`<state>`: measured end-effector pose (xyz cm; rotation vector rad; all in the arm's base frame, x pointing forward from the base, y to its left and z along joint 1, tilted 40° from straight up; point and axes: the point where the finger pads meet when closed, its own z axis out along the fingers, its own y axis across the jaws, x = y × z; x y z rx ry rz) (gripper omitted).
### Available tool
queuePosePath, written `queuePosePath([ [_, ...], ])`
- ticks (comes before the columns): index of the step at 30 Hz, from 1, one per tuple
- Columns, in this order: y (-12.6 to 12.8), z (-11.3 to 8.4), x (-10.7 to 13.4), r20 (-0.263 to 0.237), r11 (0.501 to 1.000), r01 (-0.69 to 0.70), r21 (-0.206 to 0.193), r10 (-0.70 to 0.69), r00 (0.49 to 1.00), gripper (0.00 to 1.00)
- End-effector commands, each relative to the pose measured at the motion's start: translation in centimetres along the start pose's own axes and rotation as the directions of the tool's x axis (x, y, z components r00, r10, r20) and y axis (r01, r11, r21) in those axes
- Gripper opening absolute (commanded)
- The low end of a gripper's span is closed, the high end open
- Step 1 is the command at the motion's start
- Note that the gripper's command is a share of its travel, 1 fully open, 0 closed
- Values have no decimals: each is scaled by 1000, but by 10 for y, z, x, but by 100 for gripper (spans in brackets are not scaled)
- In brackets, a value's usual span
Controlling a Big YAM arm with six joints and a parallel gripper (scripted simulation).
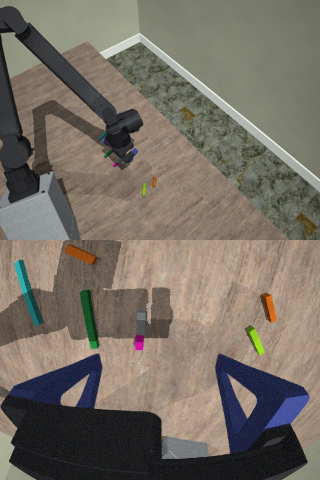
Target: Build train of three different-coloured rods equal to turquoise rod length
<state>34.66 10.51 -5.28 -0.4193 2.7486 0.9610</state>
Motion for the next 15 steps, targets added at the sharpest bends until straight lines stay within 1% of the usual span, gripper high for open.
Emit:
queuePosePath([
  [1,-28,-2,-6,13,993,118,12,-119,993,100],
  [2,-39,-1,-5,8,986,167,11,-167,986,100],
  [3,-39,-1,-5,10,986,168,12,-168,986,100],
  [4,-51,1,-4,6,975,220,11,-220,975,100],
  [5,-51,1,-5,8,975,222,13,-222,975,100],
  [6,-49,3,8,-5,978,210,4,-210,978,100],
  [7,-37,8,6,-17,971,240,-6,-240,971,100],
  [8,-35,3,0,-3,968,253,2,-253,968,100],
  [9,-36,2,-4,2,966,257,5,-257,966,100],
  [10,-38,0,-14,14,963,270,14,-270,963,100],
  [12,-38,0,-14,14,963,270,14,-270,963,100],
  [13,-64,2,-4,10,960,280,15,-280,960,100],
  [14,-77,4,-1,4,943,332,12,-332,943,100],
  [15,-78,4,-2,7,942,335,17,-336,942,100],
])
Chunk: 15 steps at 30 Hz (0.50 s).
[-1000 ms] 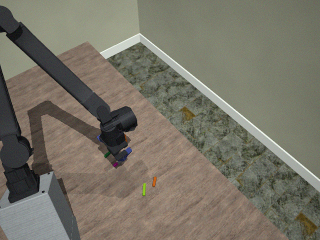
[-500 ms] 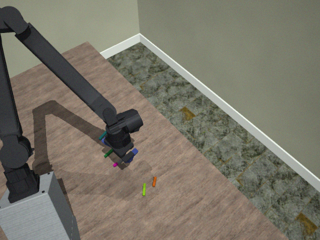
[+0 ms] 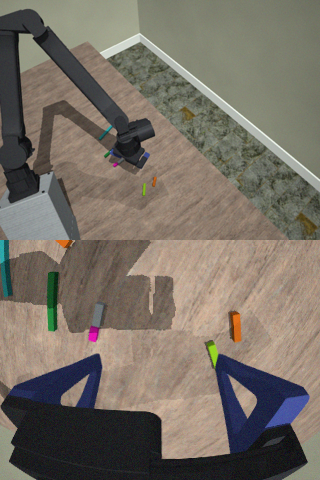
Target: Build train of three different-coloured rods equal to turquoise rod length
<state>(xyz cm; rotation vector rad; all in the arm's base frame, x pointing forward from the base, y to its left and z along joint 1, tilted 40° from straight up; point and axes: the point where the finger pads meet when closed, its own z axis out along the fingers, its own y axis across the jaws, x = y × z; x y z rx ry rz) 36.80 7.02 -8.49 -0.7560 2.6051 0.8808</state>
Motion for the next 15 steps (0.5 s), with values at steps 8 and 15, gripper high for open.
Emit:
queuePosePath([
  [8,-39,11,28,-11,965,260,-18,-260,965,100],
  [15,-67,7,30,10,957,289,10,-289,957,100],
])
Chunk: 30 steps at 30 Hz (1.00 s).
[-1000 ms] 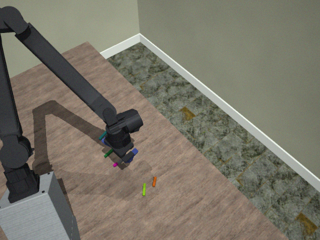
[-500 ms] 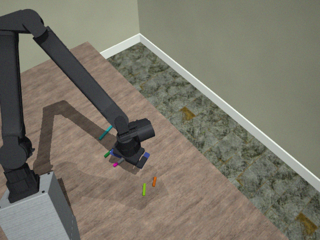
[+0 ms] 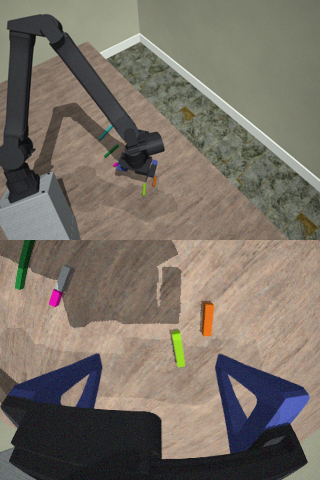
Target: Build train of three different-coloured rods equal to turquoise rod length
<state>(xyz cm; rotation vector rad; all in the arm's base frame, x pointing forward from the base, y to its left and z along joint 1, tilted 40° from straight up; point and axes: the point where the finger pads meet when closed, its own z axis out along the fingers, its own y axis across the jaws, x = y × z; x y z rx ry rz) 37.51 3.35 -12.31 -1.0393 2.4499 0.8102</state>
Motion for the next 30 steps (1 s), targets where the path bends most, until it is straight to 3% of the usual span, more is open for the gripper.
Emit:
queuePosePath([
  [1,-24,2,18,8,996,94,8,-94,996,100],
  [5,-35,6,37,9,983,182,-2,-182,983,100],
  [8,-20,16,40,-2,979,201,-35,-201,980,100],
  [9,-24,8,27,5,973,232,-9,-232,973,23],
  [12,-38,5,17,12,967,254,18,-254,967,23],
  [16,-34,8,22,10,969,245,8,-246,969,23],
  [17,-21,17,37,0,976,216,-28,-216,976,23],
  [20,-20,17,38,-1,976,214,-30,-214,977,23],
  [24,-30,10,26,6,972,237,-3,-237,972,23],
  [30,-29,11,28,5,972,233,-7,-233,972,23],
])
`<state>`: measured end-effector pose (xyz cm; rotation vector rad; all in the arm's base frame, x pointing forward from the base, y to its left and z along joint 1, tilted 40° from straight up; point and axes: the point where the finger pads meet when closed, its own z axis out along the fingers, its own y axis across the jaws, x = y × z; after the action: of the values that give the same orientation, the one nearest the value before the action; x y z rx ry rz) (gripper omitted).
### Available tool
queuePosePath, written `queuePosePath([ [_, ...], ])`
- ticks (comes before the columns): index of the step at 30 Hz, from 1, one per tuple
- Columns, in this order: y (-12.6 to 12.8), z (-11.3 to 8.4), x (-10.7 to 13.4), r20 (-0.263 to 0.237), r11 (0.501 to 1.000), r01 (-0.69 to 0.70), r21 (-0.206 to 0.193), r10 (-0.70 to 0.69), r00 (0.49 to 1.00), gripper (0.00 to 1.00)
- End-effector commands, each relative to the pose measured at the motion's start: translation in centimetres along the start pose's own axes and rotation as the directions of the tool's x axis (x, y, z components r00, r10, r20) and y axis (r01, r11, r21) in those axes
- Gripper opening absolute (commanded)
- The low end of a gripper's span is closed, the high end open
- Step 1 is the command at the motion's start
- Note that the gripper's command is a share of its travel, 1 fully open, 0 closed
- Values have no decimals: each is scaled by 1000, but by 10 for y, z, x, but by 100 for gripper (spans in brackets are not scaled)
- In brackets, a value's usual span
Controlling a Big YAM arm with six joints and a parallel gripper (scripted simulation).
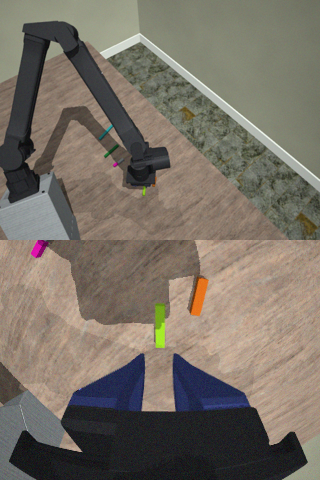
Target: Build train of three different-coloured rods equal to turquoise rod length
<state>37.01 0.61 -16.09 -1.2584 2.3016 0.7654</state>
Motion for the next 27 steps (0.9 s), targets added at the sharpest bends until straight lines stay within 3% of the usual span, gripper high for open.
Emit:
queuePosePath([
  [1,-6,0,-9,3,999,42,8,-42,999,23],
  [27,-6,8,-5,2,1000,18,5,-18,1000,23],
])
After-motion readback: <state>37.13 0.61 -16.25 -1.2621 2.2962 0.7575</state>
